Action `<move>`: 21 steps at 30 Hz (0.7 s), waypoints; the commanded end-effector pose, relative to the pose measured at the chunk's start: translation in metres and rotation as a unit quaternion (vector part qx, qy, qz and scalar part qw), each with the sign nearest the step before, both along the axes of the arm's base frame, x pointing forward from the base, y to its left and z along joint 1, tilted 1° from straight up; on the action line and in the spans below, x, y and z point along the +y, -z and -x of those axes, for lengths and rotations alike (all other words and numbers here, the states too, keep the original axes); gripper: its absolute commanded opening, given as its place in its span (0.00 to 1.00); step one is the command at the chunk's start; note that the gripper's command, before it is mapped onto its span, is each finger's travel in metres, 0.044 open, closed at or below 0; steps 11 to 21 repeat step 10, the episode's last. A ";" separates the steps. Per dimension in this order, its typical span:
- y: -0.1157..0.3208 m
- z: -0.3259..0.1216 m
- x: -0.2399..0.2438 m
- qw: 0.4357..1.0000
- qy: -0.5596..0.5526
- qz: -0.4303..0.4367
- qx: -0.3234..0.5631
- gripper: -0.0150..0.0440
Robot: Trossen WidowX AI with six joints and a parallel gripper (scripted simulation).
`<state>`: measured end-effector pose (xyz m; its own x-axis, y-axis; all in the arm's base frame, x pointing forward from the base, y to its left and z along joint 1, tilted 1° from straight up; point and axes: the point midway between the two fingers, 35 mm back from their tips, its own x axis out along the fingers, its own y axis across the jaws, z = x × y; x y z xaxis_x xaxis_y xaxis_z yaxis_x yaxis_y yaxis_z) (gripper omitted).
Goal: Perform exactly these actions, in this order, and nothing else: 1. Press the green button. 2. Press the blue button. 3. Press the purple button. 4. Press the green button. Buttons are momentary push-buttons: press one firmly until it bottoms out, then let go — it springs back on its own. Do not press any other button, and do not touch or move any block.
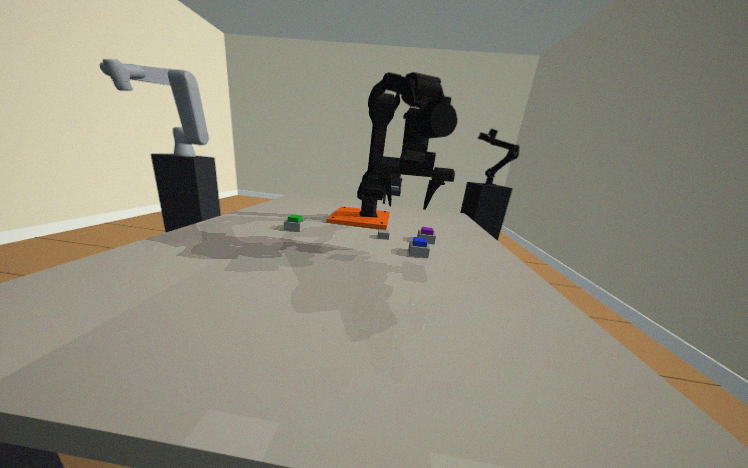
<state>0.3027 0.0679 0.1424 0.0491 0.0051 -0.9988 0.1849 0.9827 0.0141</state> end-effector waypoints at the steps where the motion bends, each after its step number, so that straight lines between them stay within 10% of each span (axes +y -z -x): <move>1: -0.004 0.013 0.048 1.000 0.004 0.003 0.006 0.93; 21: -0.009 0.028 0.083 1.000 0.007 0.002 0.007 0.93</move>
